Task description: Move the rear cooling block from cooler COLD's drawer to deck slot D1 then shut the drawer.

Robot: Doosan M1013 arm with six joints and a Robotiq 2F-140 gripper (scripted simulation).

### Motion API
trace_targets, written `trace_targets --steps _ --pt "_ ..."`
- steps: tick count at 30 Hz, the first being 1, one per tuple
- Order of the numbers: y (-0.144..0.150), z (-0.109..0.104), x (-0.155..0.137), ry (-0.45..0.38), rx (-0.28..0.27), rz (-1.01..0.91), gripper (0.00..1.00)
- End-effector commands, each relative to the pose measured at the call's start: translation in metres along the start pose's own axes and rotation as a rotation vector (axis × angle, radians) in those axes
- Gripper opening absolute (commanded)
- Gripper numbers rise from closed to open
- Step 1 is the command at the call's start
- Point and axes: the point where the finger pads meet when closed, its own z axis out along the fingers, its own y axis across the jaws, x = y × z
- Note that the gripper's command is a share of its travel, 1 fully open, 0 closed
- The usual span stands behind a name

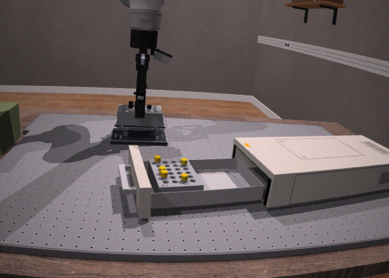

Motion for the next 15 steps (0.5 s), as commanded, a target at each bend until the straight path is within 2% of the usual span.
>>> trace_targets --steps 1,15 --pt "-0.0002 0.0034 0.0005 0.001 0.001 0.000 0.10" --pt "-0.0002 0.0121 0.0005 0.001 0.001 0.000 0.10"
